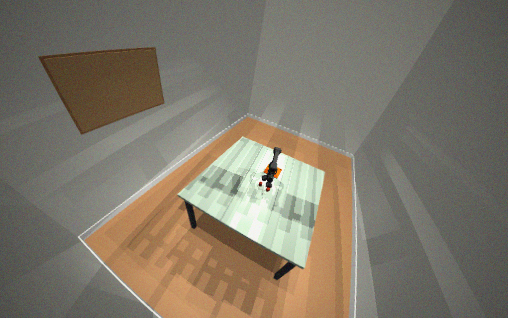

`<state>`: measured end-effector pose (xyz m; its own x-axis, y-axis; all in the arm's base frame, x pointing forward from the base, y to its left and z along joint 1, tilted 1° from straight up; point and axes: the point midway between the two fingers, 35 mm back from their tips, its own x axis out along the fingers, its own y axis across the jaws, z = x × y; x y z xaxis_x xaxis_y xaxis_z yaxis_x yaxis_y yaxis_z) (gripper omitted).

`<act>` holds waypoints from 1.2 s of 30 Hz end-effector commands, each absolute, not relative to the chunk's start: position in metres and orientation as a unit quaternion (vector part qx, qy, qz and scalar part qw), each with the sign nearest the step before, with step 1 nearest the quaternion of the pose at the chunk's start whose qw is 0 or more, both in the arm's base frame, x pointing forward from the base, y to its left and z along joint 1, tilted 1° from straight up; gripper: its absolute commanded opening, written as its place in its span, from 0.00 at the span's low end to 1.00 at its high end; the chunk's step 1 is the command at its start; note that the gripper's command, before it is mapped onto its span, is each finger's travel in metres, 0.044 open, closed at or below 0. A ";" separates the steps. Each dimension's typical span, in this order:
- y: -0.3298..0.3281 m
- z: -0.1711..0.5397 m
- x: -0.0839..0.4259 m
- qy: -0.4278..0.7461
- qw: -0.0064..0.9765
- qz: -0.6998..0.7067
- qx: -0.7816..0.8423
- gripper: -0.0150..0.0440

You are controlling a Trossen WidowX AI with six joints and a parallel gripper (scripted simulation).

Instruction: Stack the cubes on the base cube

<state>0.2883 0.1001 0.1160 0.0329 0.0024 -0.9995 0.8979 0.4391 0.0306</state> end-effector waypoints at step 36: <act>0.102 0.087 0.289 0.588 0.607 -0.371 0.385 0.43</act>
